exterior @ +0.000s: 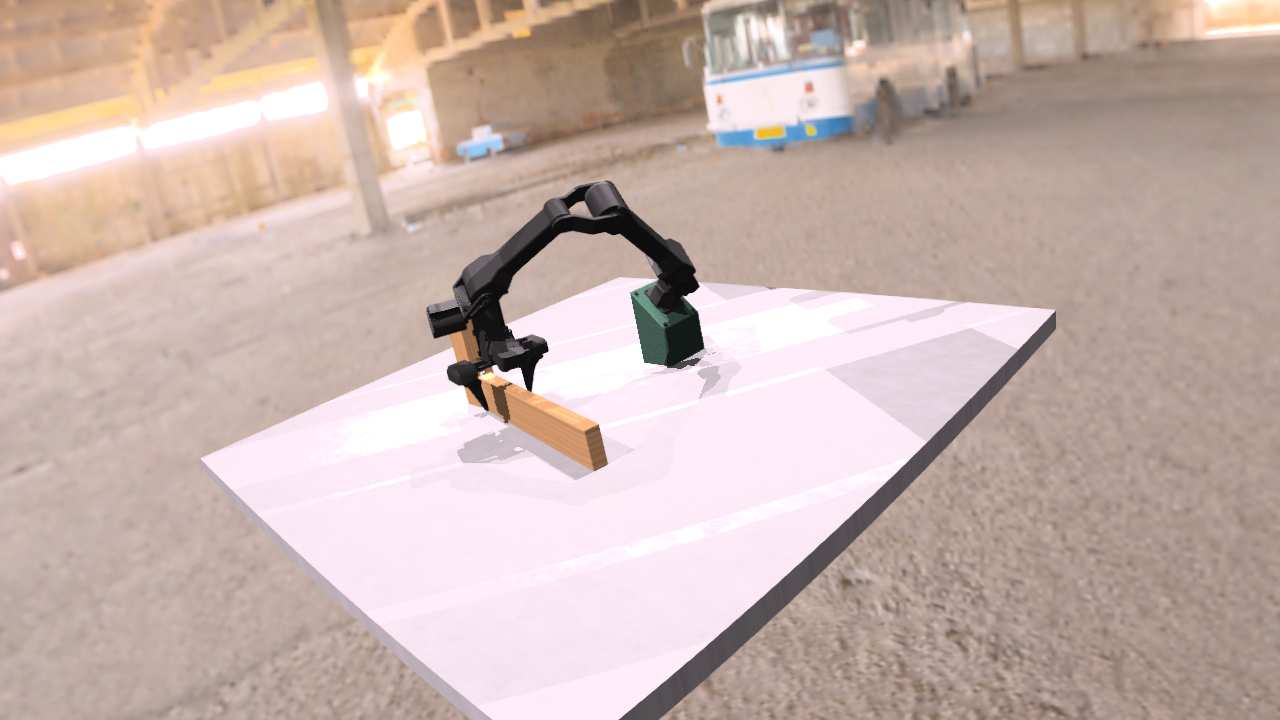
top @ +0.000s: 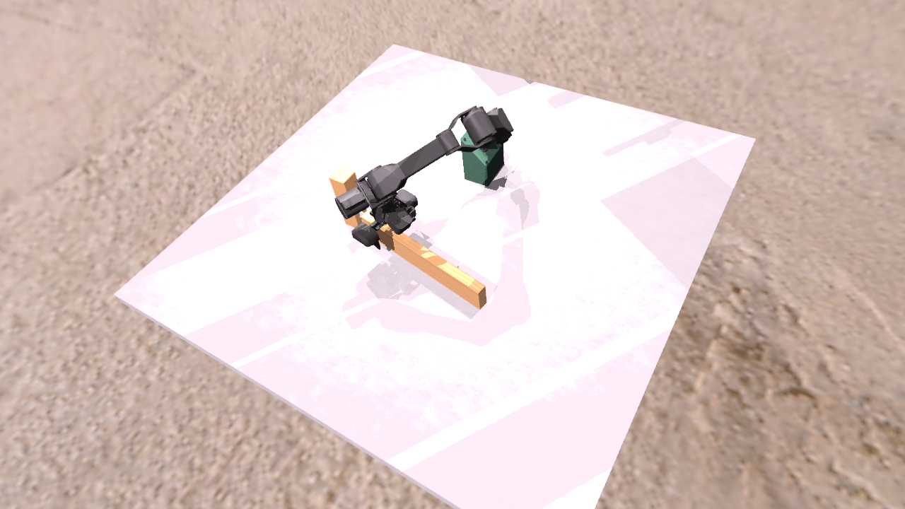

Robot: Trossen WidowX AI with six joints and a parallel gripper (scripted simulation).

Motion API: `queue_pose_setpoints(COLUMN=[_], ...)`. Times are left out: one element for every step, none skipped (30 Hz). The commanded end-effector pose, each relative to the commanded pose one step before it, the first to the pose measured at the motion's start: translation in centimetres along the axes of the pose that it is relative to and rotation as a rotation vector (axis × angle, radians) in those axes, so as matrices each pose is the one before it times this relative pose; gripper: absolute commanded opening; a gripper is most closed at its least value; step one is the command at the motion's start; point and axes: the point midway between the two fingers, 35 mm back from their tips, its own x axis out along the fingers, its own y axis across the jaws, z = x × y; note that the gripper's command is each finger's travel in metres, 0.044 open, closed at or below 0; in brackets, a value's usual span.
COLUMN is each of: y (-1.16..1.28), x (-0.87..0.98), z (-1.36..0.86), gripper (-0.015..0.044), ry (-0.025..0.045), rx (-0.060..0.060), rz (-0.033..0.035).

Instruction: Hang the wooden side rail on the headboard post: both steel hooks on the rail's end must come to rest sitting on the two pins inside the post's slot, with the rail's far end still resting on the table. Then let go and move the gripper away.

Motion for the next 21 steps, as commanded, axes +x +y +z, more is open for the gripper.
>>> queue_pose_setpoints(y=[0.097, 0.012, 0.012, 0.013, 0.014, 0.015, 0.015, 0.013, 0.008, 0.003, 0.000, 0.000, 0.000, 0.000, 0.000, 0.000, 0.000, 0.000, 0.000, 0.000, 0.000], x=[0.583, 0.158, 0.158, 0.158, 0.158, 0.157, 0.157, 0.124, 0.074, 0.025, 0.000, 0.000, 0.000, 0.000, 0.000, 0.000, 0.000, 0.000, 0.000, 0.000, 0.000], z=[0.018, 0.004, 0.004, 0.004, 0.005, 0.005, 0.005, 0.004, 0.002, 0.001, 0.000, 0.000, 0.000, 0.000, 0.000, 0.000, 0.000, 0.000, 0.000, 0.000, 0.000], gripper=[0.0440, 0.0440, 0.0440, 0.0440, 0.0440, 0.0440, 0.0440, 0.0440, 0.0440, 0.0440, 0.0414, 0.0388, 0.0361, 0.0335, 0.0309, 0.0282, 0.0256, 0.0230, 0.0204, 0.0177, 0.0151], ry=[-0.00652, -0.00015, -0.00016, -0.00016, -0.00017, -0.00018, -0.00018, -0.00015, -0.00009, -0.00003, 0.00000, 0.00000, 0.00000, 0.00000, 0.00000, 0.00000, 0.00000, 0.00000, 0.00000, 0.00000, 0.00000], rx=[0.0081, 0.0000, 0.0000, 0.0000, 0.0000, 0.0000, 0.0000, 0.0000, 0.0000, 0.0000, 0.0000, 0.0000, 0.0000, 0.0000, 0.0000, 0.0000, 0.0000, 0.0000, 0.0000, 0.0000, 0.0000], rz=[-0.00092, 0.00005, 0.00005, 0.00006, 0.00006, 0.00006, 0.00007, 0.00006, 0.00003, 0.00001, 0.00000, 0.00000, 0.00000, 0.00000, 0.00000, 0.00000, 0.00000, 0.00000, 0.00000, 0.00000, 0.00000])
